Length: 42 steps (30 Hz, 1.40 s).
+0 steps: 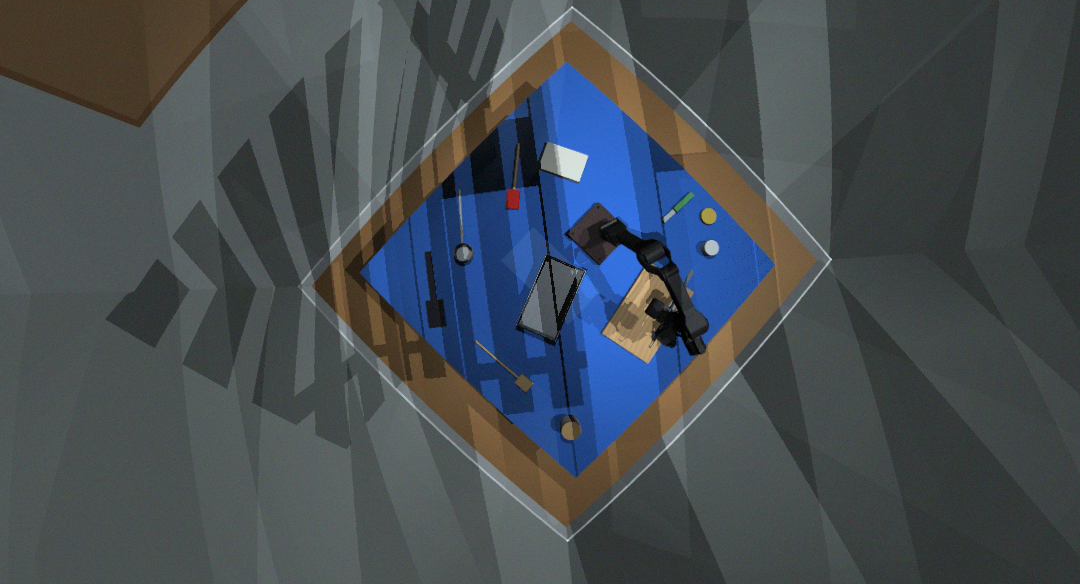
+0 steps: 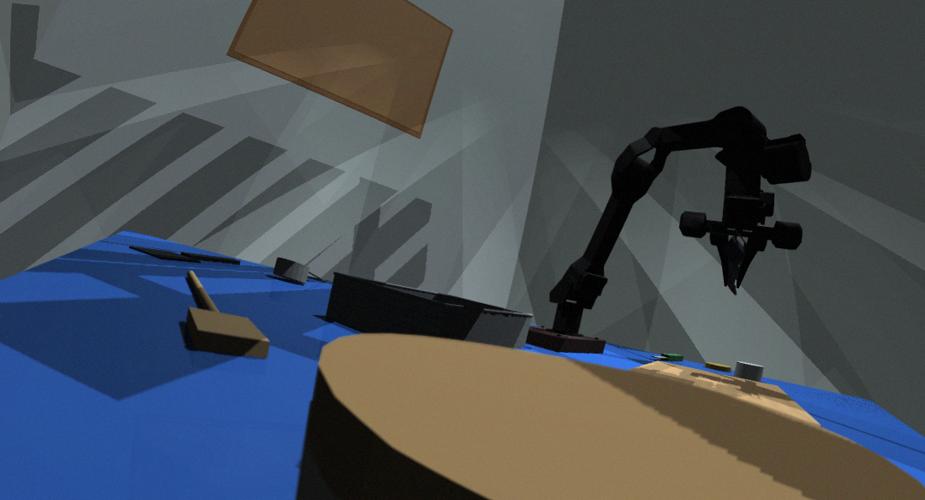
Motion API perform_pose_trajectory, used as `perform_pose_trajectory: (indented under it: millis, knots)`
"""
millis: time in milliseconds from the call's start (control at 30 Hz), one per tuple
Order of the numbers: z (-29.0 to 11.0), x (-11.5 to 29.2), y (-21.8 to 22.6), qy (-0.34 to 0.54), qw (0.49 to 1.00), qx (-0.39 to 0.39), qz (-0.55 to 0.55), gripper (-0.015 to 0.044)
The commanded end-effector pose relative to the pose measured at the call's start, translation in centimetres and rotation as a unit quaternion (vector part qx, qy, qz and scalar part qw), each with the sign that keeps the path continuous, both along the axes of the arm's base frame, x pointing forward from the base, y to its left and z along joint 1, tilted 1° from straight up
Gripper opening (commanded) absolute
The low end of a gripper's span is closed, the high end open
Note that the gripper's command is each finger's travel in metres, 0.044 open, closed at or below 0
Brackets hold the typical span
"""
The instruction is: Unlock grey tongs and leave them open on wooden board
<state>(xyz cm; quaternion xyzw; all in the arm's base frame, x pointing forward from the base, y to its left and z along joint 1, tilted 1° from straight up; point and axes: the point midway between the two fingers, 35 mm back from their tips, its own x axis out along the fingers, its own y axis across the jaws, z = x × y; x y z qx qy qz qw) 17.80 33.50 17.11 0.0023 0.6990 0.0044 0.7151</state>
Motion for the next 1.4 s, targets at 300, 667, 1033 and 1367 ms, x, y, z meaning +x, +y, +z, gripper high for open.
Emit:
perform_pose_trajectory:
  millis: [300, 667, 1033, 1367]
  knots:
    - [0.0, -0.2, -0.5, -0.108, 0.993, -0.04, -0.002, -0.015]
    - [1.3, -0.6, -0.7, -0.291, 0.955, -0.065, -0.005, -0.015]
    - [4.3, -1.9, -0.4, -0.47, 0.882, -0.038, -0.008, -0.015]
    - [6.6, -3.3, 0.0, -0.566, 0.824, 0.002, -0.009, -0.015]
